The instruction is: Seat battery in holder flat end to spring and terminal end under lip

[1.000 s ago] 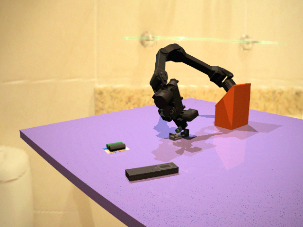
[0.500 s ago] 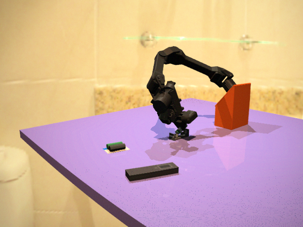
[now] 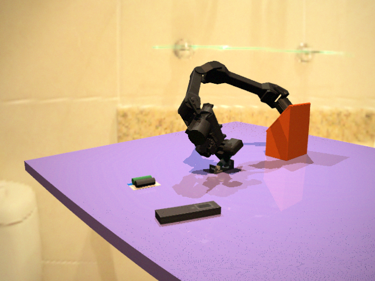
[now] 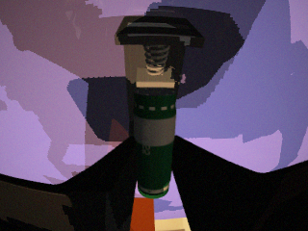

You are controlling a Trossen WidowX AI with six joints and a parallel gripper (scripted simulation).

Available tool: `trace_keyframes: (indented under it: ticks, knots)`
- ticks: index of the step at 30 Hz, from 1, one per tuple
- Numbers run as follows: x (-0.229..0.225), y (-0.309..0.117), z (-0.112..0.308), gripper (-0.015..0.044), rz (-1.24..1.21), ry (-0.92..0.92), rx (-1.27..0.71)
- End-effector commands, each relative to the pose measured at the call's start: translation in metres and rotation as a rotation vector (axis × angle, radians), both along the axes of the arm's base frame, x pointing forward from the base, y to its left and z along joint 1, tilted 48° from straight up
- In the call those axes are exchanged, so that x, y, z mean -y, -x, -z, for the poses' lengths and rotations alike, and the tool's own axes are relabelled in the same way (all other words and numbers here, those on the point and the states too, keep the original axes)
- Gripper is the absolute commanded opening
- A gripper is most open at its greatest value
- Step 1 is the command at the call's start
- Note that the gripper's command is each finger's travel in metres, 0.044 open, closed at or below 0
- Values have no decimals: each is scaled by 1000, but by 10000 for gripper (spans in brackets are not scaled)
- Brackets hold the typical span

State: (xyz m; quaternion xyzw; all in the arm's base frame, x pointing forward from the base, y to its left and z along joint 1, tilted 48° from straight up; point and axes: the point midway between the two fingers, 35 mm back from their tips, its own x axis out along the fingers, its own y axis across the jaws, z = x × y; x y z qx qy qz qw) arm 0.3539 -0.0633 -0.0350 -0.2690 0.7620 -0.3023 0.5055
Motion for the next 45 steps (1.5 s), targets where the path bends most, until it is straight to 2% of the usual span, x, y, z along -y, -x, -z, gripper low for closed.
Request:
trace_keyframes:
  ticks: [1, 45]
  knots:
    - [1, 0, 2, 66, 20, 1, -9]
    - [0, -21, 3, 66, 29, -1, -13]
